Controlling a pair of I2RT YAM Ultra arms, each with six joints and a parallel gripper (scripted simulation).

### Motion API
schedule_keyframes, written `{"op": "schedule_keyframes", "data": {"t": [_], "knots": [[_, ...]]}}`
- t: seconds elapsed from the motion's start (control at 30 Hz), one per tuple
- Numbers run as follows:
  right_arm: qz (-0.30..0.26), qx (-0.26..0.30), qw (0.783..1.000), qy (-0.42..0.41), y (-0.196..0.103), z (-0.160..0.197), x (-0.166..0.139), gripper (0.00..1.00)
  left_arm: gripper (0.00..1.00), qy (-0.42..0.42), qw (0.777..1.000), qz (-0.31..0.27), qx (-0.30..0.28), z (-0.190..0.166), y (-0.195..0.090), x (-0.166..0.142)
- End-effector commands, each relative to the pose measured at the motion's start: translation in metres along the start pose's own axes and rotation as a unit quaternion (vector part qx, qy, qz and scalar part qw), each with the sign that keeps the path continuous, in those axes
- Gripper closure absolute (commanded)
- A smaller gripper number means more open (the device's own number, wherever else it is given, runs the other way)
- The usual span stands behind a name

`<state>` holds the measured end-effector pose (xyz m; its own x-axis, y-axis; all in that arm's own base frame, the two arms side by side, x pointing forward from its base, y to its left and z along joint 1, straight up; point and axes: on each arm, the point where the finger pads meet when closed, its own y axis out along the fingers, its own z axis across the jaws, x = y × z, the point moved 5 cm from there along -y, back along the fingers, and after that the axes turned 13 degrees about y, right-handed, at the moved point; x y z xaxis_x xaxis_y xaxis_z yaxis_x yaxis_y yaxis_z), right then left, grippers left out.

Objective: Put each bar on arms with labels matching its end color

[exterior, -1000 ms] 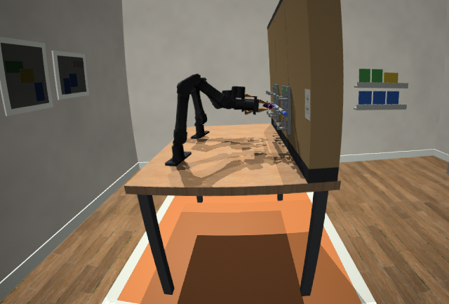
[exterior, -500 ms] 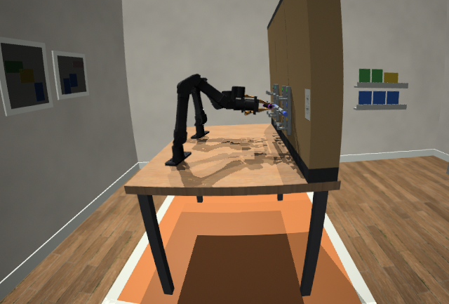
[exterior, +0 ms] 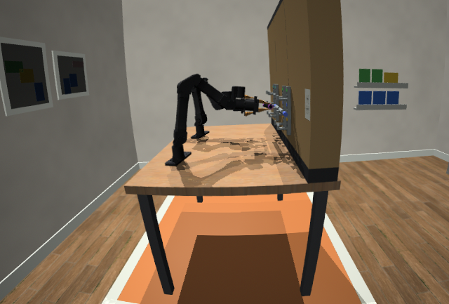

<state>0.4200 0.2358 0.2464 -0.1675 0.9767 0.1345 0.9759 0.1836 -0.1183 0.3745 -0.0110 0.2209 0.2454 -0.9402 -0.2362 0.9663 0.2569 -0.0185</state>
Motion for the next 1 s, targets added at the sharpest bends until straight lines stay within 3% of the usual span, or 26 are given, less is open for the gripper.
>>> {"op": "schedule_keyframes", "data": {"t": [0.0,0.97], "knots": [[-0.014,-0.058,0.997,0.045,-0.001,-0.037,0.011,1.0,0.0,-0.006,1.0,0.004,0.009,0.004,0.0,0.003],[-0.014,-0.058,0.997,0.045,-0.004,-0.039,0.009,1.0,0.0,-0.006,1.0,0.004,0.009,0.008,0.0,0.014]]}}
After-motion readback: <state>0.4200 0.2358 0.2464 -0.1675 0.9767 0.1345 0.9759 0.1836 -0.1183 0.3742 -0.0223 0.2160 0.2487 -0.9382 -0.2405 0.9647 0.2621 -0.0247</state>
